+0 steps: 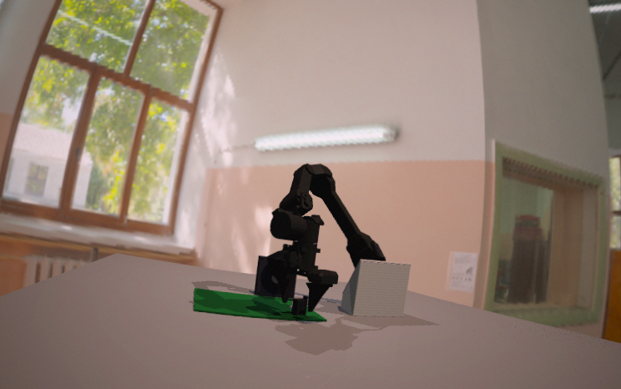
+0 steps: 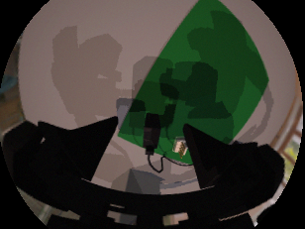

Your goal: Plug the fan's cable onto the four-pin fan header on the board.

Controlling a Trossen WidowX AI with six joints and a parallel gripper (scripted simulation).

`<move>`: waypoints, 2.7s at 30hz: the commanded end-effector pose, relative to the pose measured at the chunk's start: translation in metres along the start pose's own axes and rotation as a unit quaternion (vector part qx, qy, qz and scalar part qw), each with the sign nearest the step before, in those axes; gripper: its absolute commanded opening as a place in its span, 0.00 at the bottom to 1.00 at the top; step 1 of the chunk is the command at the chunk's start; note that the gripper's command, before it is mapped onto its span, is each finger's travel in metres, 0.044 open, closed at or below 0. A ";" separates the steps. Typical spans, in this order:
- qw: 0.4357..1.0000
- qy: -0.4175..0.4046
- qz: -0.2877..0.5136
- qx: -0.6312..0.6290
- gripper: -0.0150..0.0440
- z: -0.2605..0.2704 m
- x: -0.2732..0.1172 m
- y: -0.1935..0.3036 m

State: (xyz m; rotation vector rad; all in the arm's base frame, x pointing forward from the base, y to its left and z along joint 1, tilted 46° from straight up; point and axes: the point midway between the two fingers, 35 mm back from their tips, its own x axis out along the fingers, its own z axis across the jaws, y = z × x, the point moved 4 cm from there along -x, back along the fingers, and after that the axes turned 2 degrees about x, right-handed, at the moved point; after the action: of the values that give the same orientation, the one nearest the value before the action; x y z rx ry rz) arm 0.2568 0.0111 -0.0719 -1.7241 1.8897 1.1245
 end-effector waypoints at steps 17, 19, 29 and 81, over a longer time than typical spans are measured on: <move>1.000 0.000 0.002 0.000 0.56 0.000 0.007 0.001; 1.000 0.000 0.002 0.000 0.47 0.000 0.007 0.001; 1.000 0.000 0.002 -0.001 0.25 0.000 -0.003 0.000; 0.743 -0.006 0.001 0.669 0.25 -0.034 -0.043 0.023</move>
State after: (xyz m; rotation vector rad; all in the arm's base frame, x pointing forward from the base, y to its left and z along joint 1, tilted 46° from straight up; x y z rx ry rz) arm 0.2545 0.0176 -0.0149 -0.8730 1.8408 -0.2417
